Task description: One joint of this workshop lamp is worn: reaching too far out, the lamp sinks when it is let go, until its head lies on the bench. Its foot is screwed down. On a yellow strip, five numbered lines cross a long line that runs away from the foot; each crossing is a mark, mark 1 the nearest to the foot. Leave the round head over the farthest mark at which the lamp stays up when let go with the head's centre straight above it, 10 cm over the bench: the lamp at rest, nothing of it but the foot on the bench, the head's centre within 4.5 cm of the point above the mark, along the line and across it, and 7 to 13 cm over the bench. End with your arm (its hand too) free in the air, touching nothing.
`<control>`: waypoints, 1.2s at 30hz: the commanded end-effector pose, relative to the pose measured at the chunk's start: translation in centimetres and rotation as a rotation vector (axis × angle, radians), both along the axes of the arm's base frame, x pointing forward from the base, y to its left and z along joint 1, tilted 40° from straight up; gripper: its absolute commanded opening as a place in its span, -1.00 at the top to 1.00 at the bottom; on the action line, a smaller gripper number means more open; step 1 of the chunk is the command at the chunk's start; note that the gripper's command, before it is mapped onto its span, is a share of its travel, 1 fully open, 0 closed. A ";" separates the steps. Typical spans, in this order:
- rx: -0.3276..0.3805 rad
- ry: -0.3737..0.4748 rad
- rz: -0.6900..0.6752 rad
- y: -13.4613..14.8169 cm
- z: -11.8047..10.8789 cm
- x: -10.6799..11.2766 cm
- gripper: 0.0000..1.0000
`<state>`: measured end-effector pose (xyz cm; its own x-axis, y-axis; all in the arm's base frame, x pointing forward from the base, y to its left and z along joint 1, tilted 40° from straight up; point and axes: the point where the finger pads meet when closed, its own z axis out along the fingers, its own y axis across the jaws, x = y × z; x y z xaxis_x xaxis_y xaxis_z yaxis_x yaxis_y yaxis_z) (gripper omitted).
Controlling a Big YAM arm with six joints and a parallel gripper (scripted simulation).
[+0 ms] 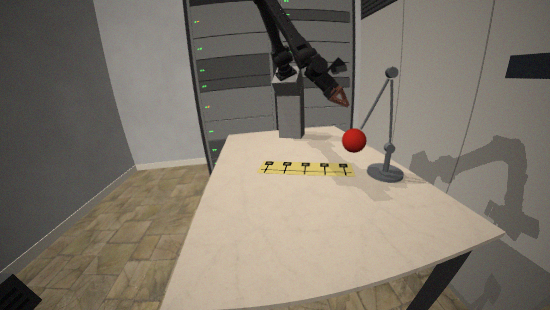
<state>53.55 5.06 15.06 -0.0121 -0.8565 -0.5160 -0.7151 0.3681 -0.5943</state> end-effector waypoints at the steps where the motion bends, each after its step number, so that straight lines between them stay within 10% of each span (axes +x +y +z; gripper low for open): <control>1: 0.004 -0.040 0.017 1.5 1.1 1.9 -1.00; 36: -0.021 0.013 0.017 2.7 -5.9 5.3 -1.00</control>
<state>57.35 6.43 8.55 -0.0313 -0.8689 -0.4940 -0.7390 0.3529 -0.5739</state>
